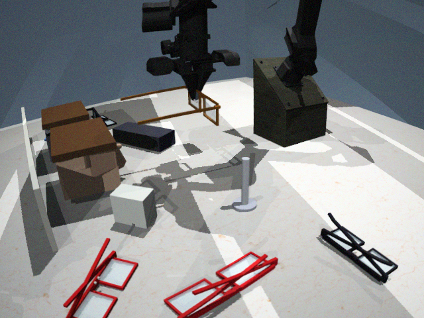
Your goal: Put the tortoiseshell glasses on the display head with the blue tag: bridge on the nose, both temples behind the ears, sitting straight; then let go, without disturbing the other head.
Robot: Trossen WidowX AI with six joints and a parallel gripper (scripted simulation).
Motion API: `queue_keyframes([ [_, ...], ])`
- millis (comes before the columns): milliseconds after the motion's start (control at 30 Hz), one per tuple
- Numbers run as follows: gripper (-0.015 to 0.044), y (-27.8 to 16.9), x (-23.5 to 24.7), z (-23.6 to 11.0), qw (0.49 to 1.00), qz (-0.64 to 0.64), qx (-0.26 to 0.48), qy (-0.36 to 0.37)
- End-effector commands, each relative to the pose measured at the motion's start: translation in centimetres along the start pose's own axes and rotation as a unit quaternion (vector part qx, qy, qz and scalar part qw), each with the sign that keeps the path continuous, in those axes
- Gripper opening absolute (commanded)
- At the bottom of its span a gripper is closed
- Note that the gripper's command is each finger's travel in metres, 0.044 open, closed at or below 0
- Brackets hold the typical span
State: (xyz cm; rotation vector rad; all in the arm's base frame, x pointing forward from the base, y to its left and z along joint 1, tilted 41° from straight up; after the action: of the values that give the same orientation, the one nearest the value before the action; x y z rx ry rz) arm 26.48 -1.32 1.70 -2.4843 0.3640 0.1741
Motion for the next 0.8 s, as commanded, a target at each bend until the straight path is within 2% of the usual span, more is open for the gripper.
queue_keyframes([
  [0, 0.0000, 1.6, 0.6, 0.3, 0.999, -0.006, 0.033, 0.000],
  [300, 0.0000, 1.5, 0.6, 1.0, 0.998, -0.006, 0.059, 0.002],
  [767, 0.0000, 1.2, 0.6, 2.3, 0.999, -0.006, 0.042, 0.001],
])
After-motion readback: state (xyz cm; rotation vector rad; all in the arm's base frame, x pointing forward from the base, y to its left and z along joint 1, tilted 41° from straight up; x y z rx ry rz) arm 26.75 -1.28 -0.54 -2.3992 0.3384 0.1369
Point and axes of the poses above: the point midway between the two fingers, 35 mm back from their tips, its own z axis out along the fingers, its own x axis across the jaws, y = z × x, the point moved 2 cm from there along -z, back along the fingers, and after that the axes turned 14 degrees about z, right-handed, at the moved point
